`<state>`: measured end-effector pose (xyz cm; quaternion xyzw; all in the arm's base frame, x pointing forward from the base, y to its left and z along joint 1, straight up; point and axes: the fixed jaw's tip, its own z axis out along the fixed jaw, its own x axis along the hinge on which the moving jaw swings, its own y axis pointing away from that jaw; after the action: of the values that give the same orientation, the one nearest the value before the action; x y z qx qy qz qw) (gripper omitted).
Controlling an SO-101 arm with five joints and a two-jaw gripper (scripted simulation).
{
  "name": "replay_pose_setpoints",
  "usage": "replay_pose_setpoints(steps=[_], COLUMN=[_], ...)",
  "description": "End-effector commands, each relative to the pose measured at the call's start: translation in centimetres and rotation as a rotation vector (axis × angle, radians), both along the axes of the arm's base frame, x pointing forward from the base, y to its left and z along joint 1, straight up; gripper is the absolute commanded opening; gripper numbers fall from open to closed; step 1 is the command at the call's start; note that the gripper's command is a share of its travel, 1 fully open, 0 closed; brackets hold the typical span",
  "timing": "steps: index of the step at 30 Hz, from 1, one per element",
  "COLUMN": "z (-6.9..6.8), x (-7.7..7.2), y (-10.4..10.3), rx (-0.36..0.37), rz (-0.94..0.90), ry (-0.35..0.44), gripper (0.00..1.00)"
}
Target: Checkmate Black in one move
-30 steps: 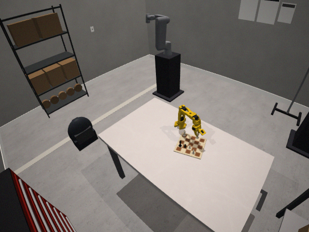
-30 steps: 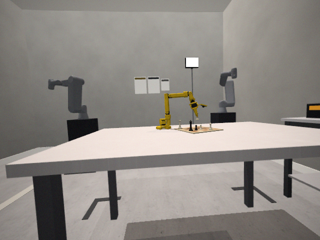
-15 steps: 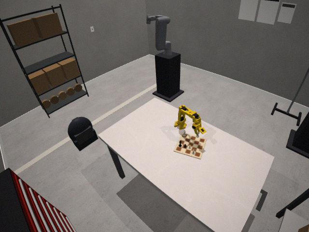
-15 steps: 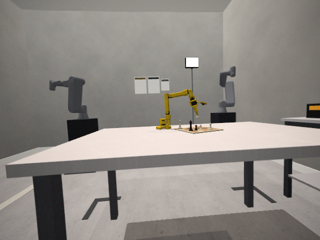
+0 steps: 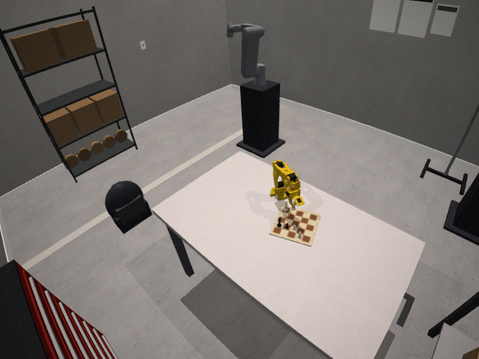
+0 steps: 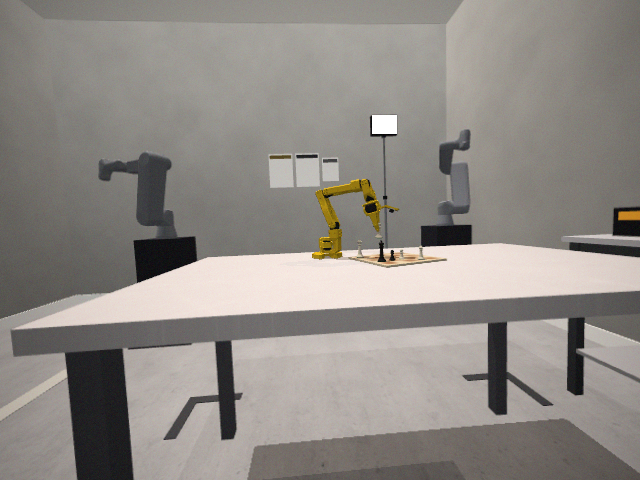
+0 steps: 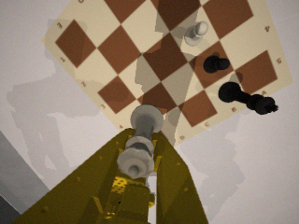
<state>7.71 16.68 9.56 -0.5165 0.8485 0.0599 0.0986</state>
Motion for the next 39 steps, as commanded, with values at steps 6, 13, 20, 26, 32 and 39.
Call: replay_pose_setpoints(steps=[6, 13, 20, 26, 32, 39], z=[0.4, 0.4, 0.5, 0.6, 0.6, 0.7], x=[1.9, 1.9, 1.8, 1.5, 1.5, 1.4], y=[-4.7, -4.8, -4.7, -4.6, -4.6, -4.4], rx=[0.037, 0.037, 0.037, 0.037, 0.037, 0.038], rz=[-0.229, -0.234, -0.225, -0.205, -0.204, -0.190], ry=[-0.032, -0.032, -0.032, -0.031, -0.031, -0.031], gripper=[0.00, 0.00, 0.00, 0.00, 0.00, 0.00])
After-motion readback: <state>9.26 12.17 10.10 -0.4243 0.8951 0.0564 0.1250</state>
